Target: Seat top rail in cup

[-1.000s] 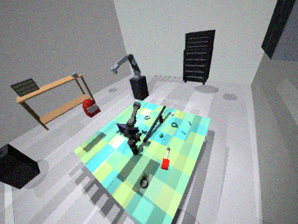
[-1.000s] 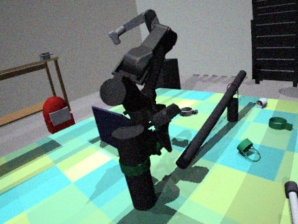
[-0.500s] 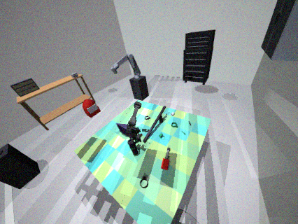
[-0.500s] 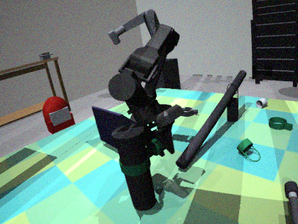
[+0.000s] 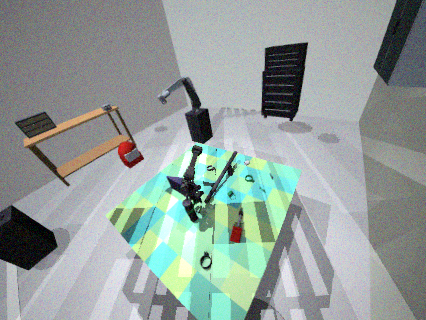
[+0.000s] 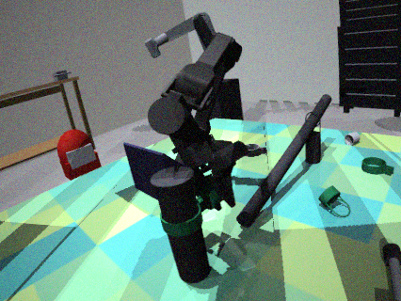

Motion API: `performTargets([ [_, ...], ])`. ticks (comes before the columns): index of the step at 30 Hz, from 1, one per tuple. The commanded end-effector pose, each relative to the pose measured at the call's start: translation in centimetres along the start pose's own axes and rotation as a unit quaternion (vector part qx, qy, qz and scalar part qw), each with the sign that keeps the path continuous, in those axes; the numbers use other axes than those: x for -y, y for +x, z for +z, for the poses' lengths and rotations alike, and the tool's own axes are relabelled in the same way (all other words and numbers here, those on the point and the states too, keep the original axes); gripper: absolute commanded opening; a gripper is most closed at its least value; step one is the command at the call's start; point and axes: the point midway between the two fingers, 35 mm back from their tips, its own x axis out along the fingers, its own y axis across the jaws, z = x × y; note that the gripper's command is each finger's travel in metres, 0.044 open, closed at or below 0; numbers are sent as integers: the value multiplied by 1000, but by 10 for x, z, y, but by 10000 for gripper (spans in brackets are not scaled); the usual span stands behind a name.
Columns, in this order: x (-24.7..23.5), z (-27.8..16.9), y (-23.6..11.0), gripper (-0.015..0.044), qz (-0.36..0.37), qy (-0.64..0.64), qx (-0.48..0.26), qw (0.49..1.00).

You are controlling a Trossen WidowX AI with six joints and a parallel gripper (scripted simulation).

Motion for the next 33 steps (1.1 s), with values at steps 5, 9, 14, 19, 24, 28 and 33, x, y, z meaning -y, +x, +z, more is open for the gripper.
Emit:
performTargets([
  [5,1,0,0,0,-1,3,-1,1000],
  [9,2,0,0,0,-1,7,-3,1000],
  [14,1,0,0,0,-1,4,-2,1000],
  [19,1,0,0,0,-1,4,-2,1000],
  [24,1,0,0,105,-1,4,-2,1000],
  [28,1,0,0,210,-1,4,-2,1000],
  [33,4,5,-4,341,-1,4,-2,1000],
])
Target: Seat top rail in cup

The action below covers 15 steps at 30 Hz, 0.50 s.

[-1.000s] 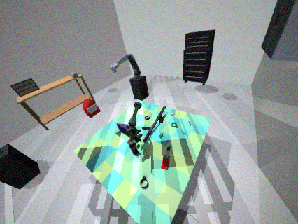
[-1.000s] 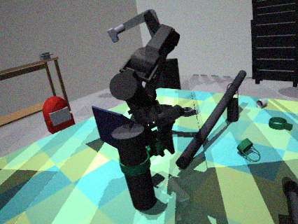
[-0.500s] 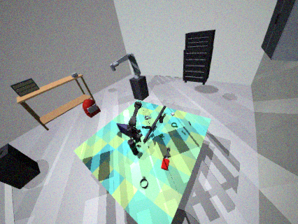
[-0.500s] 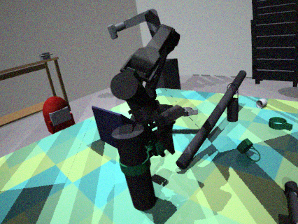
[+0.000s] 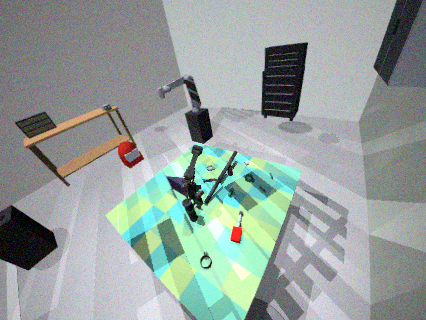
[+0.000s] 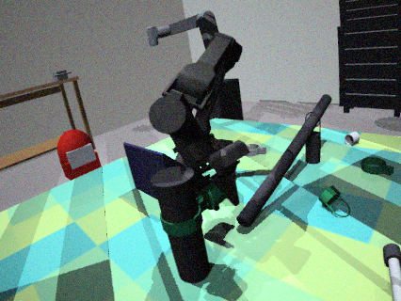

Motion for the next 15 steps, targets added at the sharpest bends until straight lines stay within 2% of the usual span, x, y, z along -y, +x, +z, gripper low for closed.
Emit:
performTargets([
  [1,4,6,-6,368,-1,-1,-1,1000],
  [4,9,15,-14,440,-1,0,-1,1000],
  [13,20,38,-33,440,-1,1,-1,1000],
  [15,19,39,-34,440,0,34,1,999],
])
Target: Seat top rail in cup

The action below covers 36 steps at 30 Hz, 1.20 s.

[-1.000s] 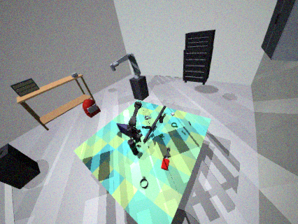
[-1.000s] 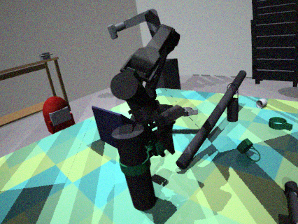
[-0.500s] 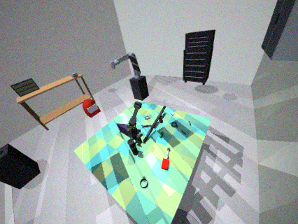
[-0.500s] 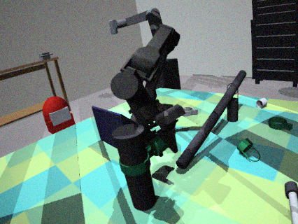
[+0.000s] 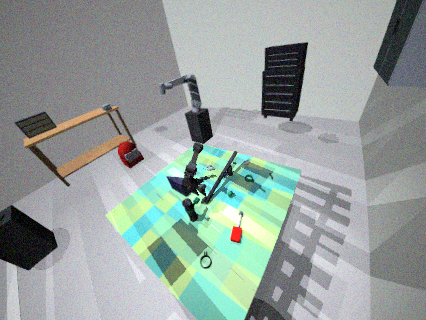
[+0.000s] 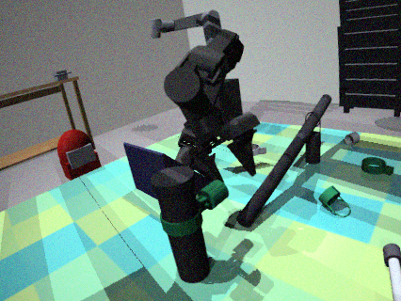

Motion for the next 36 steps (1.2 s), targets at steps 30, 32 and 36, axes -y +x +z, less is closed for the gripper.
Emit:
performTargets([
  [30,28,119,-84,440,26,716,2,698],
  [32,27,121,-77,440,40,759,-14,650],
  [36,21,128,-59,440,66,861,-70,500],
])
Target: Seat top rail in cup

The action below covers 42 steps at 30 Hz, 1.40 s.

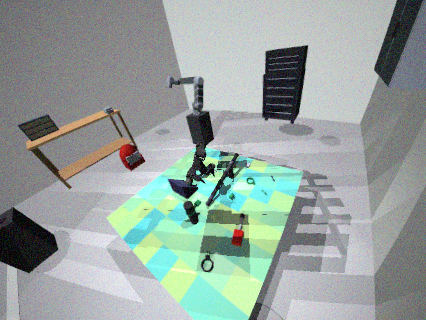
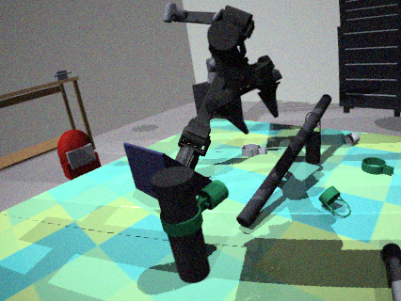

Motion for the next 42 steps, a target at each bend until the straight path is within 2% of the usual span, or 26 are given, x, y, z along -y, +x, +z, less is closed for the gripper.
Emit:
performTargets([
  [1,-5,-4,17,440,-26,171,-49,984],
  [5,-10,-11,36,440,-71,346,-89,931],
  [10,-16,-21,58,440,-150,541,-111,820],
  [13,-17,-24,63,440,-175,589,-110,781],
  [25,-18,-24,64,440,-176,592,-110,778],
  [32,-13,-37,94,440,-176,592,-110,779],
  [42,-11,-44,110,440,-176,592,-110,779],
])
